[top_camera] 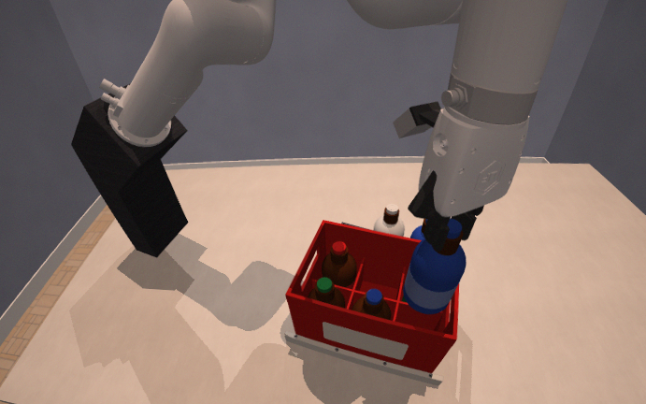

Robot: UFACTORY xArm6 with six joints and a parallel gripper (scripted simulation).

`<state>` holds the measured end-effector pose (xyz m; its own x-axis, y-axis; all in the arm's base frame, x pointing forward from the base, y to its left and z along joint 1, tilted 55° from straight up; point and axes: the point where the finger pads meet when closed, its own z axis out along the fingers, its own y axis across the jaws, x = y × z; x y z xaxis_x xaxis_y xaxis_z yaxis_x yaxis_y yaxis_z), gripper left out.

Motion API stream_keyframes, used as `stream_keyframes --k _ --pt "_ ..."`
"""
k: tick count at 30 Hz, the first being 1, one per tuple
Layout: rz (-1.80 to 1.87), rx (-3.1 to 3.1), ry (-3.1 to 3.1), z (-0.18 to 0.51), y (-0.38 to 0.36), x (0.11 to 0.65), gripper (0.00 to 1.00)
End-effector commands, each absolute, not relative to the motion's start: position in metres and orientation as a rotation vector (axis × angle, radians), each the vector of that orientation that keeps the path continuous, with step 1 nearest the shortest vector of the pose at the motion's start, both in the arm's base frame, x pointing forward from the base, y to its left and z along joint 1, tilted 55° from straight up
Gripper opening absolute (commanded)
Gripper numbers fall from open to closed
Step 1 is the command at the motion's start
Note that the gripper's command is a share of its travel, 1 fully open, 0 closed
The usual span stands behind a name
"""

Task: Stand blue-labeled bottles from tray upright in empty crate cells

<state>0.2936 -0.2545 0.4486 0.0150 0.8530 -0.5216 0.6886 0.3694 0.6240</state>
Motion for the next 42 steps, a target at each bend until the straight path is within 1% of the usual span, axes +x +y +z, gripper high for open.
stream_keyframes --k 1,42 --pt "0.226 1.368 1.719 0.4524 -0.2575 0.2933 0.0" --pt "0.226 1.368 1.719 0.4562 -0.2642 0.2929 0.0"
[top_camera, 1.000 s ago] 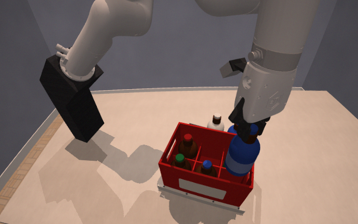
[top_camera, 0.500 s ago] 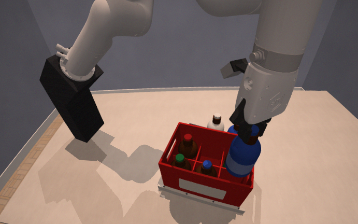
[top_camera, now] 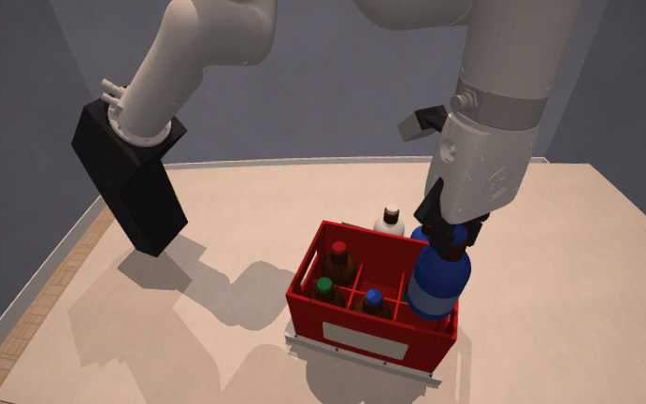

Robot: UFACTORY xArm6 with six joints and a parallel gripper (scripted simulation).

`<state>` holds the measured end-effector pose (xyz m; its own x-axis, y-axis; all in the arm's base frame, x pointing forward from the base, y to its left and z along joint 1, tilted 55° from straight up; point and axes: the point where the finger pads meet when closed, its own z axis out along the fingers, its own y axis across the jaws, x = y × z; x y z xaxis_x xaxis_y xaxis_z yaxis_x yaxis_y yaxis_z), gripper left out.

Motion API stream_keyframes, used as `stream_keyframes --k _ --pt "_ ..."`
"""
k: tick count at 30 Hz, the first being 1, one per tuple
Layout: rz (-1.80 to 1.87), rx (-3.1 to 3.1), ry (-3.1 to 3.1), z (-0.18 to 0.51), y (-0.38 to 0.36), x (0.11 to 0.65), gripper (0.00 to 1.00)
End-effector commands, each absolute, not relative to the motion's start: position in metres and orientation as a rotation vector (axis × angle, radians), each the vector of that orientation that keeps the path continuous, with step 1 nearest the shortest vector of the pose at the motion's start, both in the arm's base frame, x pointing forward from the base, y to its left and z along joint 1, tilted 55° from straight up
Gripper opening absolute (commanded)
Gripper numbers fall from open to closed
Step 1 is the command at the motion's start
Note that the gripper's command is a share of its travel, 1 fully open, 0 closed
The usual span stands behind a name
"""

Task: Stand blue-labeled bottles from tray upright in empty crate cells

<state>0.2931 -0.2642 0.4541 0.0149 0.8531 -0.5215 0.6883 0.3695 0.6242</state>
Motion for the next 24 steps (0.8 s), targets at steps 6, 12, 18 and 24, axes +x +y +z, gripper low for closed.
stream_keyframes --k 6,12,18,24 --pt "0.226 1.368 1.719 0.456 -0.2643 0.293 0.0" --pt "0.226 1.368 1.719 0.4551 -0.2649 0.2943 0.0" --pt "0.226 1.368 1.719 0.4533 -0.2661 0.2965 0.0" --pt "0.226 1.368 1.719 0.4508 -0.2679 0.2998 0.0"
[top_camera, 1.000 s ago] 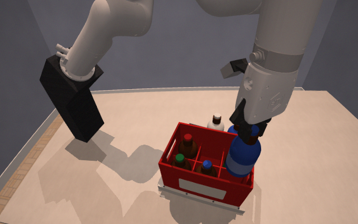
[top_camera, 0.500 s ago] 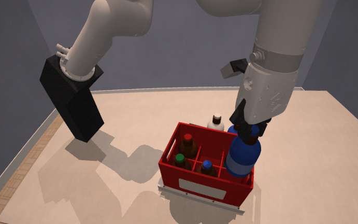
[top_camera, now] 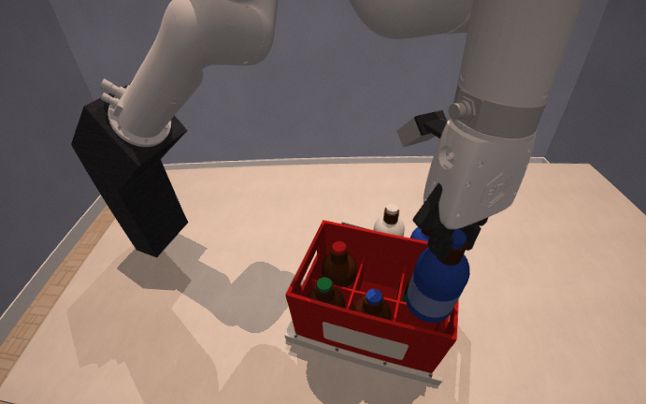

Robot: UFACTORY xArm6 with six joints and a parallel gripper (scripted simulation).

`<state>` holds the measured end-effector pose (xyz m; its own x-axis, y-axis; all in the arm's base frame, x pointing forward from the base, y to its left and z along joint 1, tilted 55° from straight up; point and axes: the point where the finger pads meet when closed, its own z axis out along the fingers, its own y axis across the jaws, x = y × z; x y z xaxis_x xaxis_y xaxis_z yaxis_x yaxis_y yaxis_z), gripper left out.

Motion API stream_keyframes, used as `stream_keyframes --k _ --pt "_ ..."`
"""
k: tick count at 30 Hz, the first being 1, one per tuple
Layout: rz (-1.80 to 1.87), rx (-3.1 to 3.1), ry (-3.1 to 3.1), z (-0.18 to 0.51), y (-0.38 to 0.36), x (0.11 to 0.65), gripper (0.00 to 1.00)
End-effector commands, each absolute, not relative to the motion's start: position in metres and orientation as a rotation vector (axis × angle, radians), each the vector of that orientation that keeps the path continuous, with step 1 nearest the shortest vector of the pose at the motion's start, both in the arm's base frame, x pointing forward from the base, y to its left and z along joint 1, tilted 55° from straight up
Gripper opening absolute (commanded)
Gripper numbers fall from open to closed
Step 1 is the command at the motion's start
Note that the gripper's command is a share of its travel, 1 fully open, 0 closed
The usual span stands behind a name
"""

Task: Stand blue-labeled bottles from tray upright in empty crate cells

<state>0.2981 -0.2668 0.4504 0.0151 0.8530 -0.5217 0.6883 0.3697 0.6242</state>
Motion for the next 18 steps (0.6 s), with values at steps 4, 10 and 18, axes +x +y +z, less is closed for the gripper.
stream_keyframes --k 4,10,18 --pt "0.226 1.368 1.719 0.448 -0.27 0.303 0.0" --pt "0.226 1.368 1.719 0.444 -0.272 0.308 0.0" --pt "0.226 1.368 1.719 0.44 -0.275 0.314 0.0"
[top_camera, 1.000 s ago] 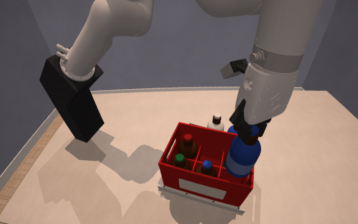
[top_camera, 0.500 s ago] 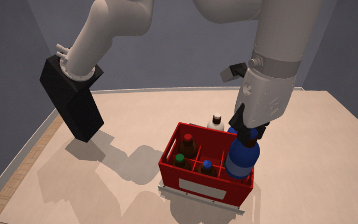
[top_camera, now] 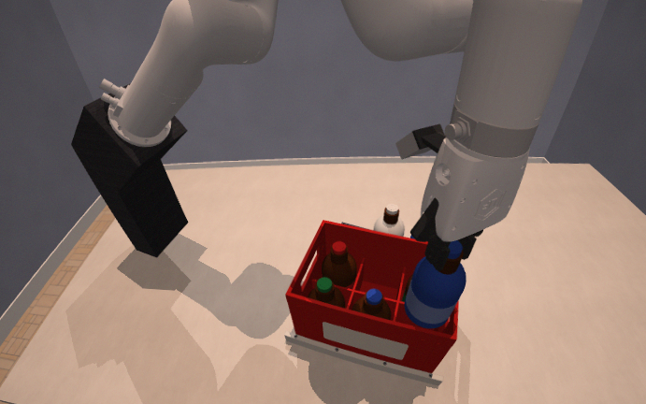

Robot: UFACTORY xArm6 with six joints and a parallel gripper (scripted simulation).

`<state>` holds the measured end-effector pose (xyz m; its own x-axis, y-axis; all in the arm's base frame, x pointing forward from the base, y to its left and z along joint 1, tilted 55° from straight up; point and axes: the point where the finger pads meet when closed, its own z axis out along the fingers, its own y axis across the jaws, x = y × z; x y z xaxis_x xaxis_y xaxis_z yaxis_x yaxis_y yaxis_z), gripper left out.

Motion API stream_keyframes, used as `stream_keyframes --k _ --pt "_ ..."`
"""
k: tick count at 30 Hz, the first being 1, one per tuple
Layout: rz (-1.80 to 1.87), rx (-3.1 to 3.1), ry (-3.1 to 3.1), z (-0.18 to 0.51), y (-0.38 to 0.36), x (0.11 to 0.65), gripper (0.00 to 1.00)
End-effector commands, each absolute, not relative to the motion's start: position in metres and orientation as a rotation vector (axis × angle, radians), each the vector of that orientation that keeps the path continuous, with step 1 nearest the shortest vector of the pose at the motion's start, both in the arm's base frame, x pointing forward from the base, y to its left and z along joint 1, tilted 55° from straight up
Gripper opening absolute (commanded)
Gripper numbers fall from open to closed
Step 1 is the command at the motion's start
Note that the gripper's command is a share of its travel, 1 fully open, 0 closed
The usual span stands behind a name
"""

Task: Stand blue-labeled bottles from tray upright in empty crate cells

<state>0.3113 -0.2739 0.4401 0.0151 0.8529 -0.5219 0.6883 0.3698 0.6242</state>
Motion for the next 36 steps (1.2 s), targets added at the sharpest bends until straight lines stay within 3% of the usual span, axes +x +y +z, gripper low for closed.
stream_keyframes --k 1,36 --pt "0.226 1.368 1.719 0.4395 -0.2756 0.3143 0.0" --pt "0.226 1.368 1.719 0.4343 -0.2791 0.3208 0.0"
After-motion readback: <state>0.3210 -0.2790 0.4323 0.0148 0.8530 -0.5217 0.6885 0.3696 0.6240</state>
